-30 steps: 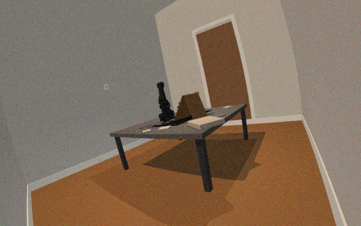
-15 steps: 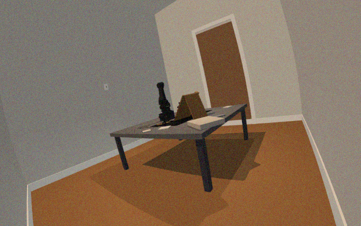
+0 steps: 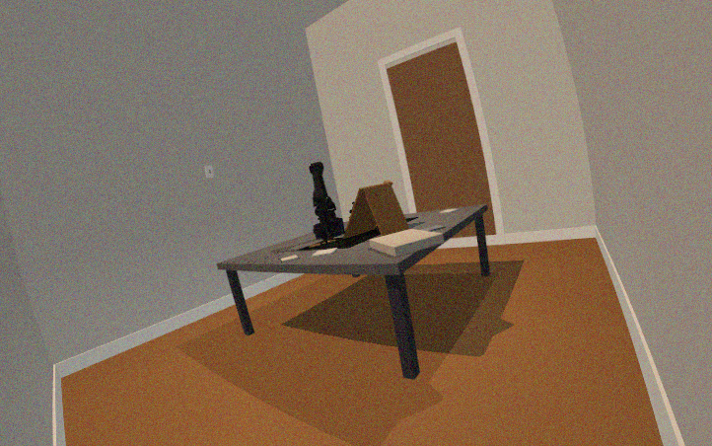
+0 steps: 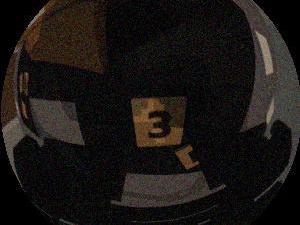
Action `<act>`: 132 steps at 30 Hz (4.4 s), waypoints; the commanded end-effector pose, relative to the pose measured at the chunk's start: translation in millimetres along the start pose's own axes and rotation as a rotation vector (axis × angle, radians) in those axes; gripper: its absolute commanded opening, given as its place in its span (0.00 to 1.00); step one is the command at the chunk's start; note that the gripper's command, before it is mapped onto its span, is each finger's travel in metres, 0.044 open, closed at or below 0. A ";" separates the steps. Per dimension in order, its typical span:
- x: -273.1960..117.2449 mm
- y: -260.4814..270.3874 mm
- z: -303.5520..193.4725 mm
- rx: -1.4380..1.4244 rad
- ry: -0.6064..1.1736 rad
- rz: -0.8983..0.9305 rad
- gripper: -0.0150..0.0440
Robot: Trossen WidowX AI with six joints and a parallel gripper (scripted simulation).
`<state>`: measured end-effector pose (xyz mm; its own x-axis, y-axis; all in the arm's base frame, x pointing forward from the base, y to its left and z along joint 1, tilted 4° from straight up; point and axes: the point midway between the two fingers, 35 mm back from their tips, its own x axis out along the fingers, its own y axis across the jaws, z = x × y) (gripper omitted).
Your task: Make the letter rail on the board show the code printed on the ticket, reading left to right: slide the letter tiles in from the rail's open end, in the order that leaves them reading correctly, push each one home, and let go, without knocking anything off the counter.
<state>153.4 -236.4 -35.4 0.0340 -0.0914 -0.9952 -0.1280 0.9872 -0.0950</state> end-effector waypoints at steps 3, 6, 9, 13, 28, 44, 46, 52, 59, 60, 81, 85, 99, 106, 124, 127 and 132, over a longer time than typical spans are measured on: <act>-3.9 0.5 0.0 0.005 0.004 -0.002 0.34; -5.1 1.1 0.1 0.005 0.004 -0.002 0.25; -6.3 1.5 0.3 0.005 0.004 -0.002 0.25; -8.0 2.0 0.6 0.005 0.004 -0.002 0.25; -14.1 4.0 1.4 0.005 0.004 -0.001 0.25; -20.6 5.8 1.9 0.005 0.004 -0.001 0.25; -21.4 6.0 2.0 0.005 0.004 -0.001 0.25; -23.9 6.5 2.1 0.005 0.004 -0.001 0.25; -26.7 7.0 2.2 0.005 0.003 -0.001 0.25; -27.1 7.1 2.2 0.005 0.003 -0.001 0.25; -67.6 -38.2 61.7 0.211 -0.337 -0.136 0.25; -86.7 -51.5 79.6 0.262 -0.452 -0.166 0.25; -159.6 -78.8 130.4 0.381 -0.830 -0.178 0.25; -159.0 -78.6 130.1 0.381 -0.830 -0.178 0.25; -159.6 -78.7 130.2 0.381 -0.830 -0.178 0.25; -159.6 -78.7 130.2 0.381 -0.830 -0.178 0.25; -159.6 -78.7 130.2 0.381 -0.830 -0.178 0.25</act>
<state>286.2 -282.5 132.0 0.7342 -0.2700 -0.6229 0.2764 0.9569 -0.0891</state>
